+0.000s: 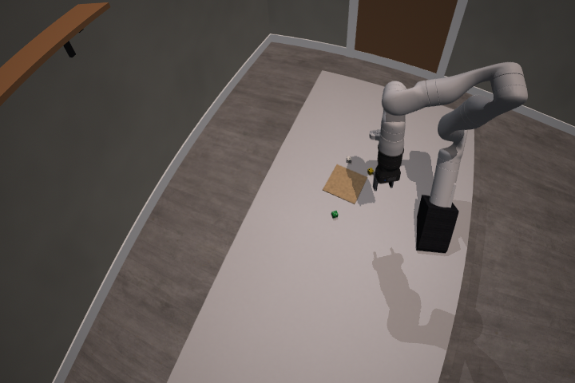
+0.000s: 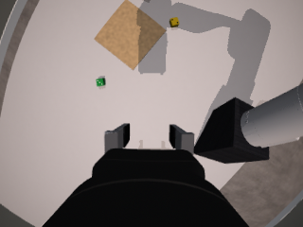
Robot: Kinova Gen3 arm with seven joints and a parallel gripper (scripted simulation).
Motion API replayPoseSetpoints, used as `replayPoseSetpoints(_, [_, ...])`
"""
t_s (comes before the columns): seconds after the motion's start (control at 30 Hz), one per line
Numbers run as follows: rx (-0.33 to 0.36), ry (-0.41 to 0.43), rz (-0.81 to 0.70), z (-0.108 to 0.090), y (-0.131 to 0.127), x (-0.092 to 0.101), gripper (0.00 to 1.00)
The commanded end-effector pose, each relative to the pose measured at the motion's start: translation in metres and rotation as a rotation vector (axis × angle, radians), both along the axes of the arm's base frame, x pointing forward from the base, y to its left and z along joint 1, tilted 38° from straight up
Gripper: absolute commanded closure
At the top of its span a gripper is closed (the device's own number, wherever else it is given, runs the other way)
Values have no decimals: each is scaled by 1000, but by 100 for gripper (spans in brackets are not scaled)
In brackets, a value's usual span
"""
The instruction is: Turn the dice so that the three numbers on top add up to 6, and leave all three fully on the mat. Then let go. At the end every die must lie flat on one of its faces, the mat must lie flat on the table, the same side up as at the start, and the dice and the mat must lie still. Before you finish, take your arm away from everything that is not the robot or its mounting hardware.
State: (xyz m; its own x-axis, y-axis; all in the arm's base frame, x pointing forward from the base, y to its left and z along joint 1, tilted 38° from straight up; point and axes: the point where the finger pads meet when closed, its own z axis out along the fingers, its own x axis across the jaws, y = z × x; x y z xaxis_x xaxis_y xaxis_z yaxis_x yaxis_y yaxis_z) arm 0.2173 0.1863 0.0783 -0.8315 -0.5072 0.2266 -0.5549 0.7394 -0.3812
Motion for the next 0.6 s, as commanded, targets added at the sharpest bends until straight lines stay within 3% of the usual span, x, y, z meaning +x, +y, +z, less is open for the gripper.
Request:
replayPoseSetpoints(0.0, [0, -1, -13, 0, -3, 3, 0])
replayPoseSetpoints(0.17, [0, -1, -13, 0, -3, 3, 0])
replayPoseSetpoints(0.2, [-3, -32, -44, 3, -12, 20, 0])
replayPoseSetpoints(0.5, [-3, -32, -44, 3, -12, 20, 0])
replayPoseSetpoints(0.53, [-6, -63, -73, 7, -22, 36, 0])
replayPoseSetpoints(0.57, [-6, -63, -73, 7, -22, 36, 0])
